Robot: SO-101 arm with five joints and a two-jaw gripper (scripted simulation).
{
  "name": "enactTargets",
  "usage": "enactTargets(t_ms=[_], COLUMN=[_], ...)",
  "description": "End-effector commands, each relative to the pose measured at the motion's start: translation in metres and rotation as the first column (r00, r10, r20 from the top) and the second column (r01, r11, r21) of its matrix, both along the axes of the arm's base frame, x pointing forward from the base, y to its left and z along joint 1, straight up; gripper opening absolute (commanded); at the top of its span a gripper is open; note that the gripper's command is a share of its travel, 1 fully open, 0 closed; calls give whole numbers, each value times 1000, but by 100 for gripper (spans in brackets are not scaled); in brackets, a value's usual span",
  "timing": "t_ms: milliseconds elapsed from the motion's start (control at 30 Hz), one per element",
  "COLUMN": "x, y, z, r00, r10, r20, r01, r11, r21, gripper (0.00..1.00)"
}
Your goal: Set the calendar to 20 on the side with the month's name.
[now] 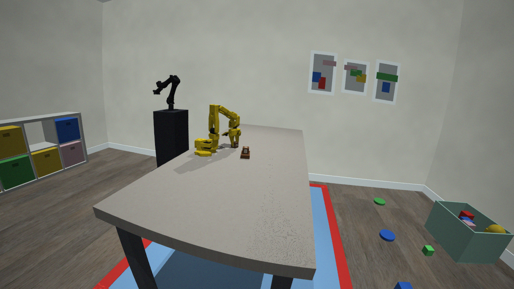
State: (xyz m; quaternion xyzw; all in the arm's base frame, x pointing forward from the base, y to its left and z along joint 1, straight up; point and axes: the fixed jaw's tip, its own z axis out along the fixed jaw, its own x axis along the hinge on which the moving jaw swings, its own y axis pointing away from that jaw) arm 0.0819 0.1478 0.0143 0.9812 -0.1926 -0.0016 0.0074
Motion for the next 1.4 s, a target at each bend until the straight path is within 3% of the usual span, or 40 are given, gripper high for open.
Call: enactTargets(t_ms=[0, 200, 533, 1133, 1367], x=[4, 4, 4, 3, 3], y=[6, 6, 6, 3, 2], z=[5, 5, 8, 49, 55], r00=[1000, 1000, 1000, 1000, 1000], r10=[-5, -5, -5, -5, -5], r20=[17, 17, 17, 17, 17], r01=[4, 4, 4, 4, 4], r11=[999, 999, 999, 999, 999], r21=[34, 34, 34, 33, 33], gripper=[10, 0, 0, 0, 0])
